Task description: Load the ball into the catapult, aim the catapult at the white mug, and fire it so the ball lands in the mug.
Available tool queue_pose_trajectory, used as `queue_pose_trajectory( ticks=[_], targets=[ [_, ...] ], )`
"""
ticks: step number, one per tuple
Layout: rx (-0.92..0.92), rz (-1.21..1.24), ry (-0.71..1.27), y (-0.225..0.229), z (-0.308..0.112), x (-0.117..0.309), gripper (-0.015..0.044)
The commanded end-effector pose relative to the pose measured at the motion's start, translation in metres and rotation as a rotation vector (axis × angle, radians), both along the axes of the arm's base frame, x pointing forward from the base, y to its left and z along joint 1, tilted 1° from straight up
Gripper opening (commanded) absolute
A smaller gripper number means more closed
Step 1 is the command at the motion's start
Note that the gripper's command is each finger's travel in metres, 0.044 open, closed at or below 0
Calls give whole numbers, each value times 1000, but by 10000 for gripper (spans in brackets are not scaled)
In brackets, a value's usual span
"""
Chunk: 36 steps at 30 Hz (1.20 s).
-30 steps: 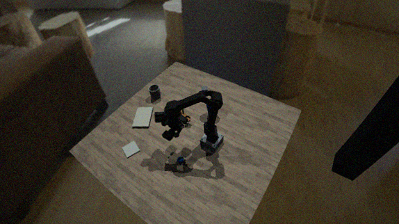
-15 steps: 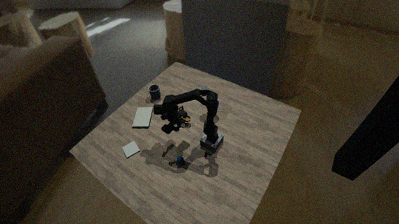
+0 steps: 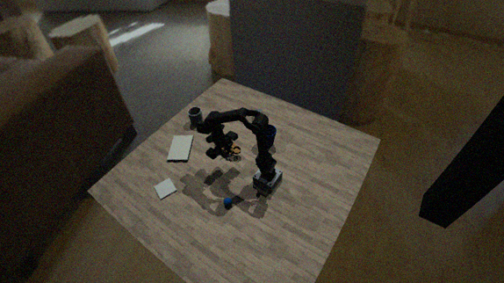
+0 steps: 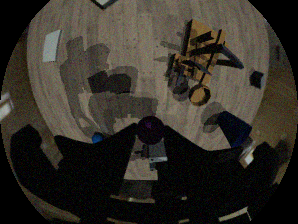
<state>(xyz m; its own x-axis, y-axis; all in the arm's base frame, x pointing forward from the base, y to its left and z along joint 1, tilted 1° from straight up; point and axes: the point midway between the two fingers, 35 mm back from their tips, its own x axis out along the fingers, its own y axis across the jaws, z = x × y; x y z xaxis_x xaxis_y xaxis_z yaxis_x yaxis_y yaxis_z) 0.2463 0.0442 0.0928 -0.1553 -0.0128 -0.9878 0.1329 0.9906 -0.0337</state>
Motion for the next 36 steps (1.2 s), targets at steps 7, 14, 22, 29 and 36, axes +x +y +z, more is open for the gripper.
queue_pose_trajectory(
  ticks=[7, 14, 22, 29, 36],
  targets=[
    [14, -40, 73, -44, -9, 12, 0],
    [39, -71, 122, -75, -17, 15, 0],
    [76, -103, 169, -108, -25, 14, 0],
    [77, -104, 170, -108, -35, 13, 0],
    [77, -104, 170, -107, -42, 12, 0]
  ],
)
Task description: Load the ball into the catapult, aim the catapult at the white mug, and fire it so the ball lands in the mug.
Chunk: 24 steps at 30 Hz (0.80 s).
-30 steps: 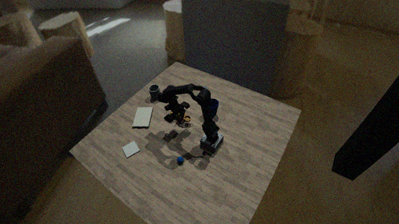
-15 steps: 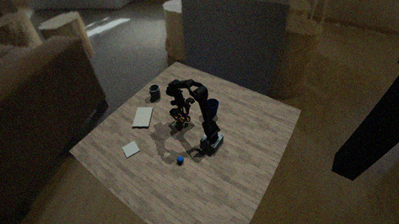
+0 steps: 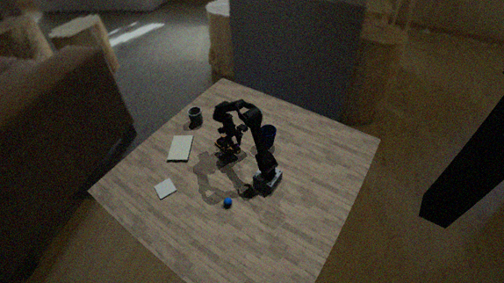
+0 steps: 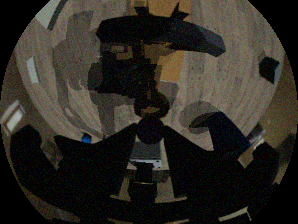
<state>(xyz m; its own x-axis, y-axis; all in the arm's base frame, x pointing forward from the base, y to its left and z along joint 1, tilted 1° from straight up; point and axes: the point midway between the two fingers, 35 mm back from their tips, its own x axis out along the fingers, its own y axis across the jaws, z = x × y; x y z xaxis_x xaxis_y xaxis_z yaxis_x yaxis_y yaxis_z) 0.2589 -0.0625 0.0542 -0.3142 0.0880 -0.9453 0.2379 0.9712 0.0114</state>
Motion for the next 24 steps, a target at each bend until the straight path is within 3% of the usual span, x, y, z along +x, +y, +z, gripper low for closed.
queue_pose_trajectory(
  ticks=[1, 16, 24],
  targets=[
    [0, 4, 2, 0, -4, 0, 0],
    [-1, 0, -4, 0, -11, 1, 0],
    [-1, 0, -4, 0, -11, 1, 210]
  ],
)
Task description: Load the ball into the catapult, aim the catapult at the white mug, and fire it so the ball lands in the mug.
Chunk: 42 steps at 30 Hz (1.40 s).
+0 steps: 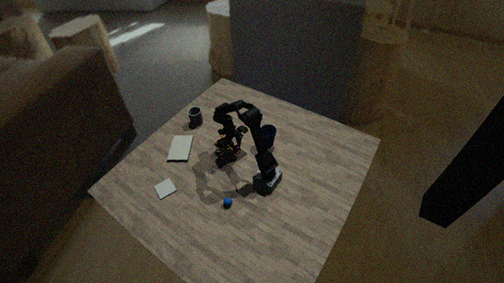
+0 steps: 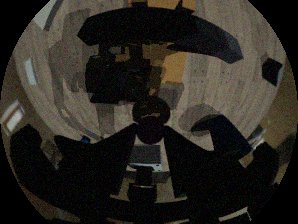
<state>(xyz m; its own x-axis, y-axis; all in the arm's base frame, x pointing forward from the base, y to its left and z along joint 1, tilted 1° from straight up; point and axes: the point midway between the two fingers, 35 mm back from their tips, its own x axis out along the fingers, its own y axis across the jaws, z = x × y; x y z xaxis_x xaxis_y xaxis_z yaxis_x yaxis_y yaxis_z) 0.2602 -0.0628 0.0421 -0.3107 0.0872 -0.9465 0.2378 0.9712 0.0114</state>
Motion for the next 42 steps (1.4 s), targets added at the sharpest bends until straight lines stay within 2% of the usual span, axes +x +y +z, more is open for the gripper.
queue_pose_trajectory(
  ticks=[1, 3, 9, 11, 12, 13, 20, 42],
  targets=[
    [0, 0, 0, 0, 1, 0, 236],
    [-3, 0, -11, -1, 13, 2, 289],
    [-24, 0, -92, 0, 109, -5, 440],
    [-24, 0, -94, 0, 112, -6, 440],
    [-21, -3, -82, -1, 91, 2, 440],
    [-25, -4, -98, -2, 92, 7, 440],
    [-87, -25, -323, -21, 106, 83, 440],
    [-249, -94, -1057, -67, 198, 293, 440]
  ],
)
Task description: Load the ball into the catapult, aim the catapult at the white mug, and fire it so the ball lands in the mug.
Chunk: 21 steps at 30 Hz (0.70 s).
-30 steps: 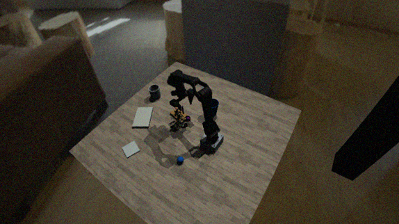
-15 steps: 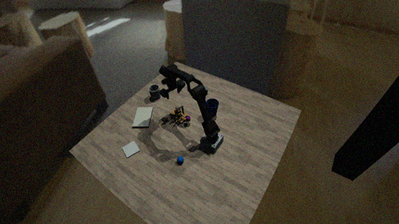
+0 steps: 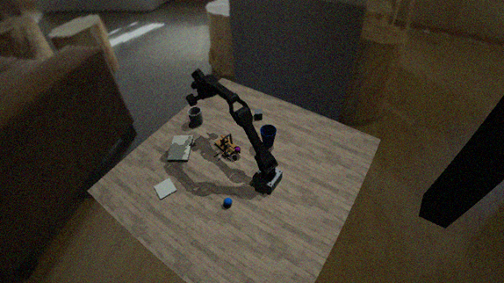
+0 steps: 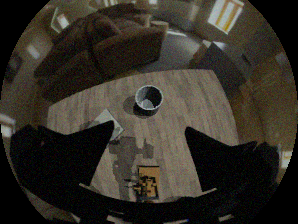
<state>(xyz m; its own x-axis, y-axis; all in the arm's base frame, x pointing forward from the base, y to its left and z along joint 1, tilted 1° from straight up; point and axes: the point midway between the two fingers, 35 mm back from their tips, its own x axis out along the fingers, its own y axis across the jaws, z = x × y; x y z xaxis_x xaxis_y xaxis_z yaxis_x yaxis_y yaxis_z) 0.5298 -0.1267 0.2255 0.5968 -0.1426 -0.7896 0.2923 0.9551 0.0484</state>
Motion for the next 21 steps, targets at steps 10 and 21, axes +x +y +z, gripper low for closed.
queue_pose_trajectory(
  ticks=[10, 21],
  targets=[
    [-23, -12, -120, -4, 19, 29, 440],
    [-25, -12, -130, -8, 20, 30, 440]
  ],
)
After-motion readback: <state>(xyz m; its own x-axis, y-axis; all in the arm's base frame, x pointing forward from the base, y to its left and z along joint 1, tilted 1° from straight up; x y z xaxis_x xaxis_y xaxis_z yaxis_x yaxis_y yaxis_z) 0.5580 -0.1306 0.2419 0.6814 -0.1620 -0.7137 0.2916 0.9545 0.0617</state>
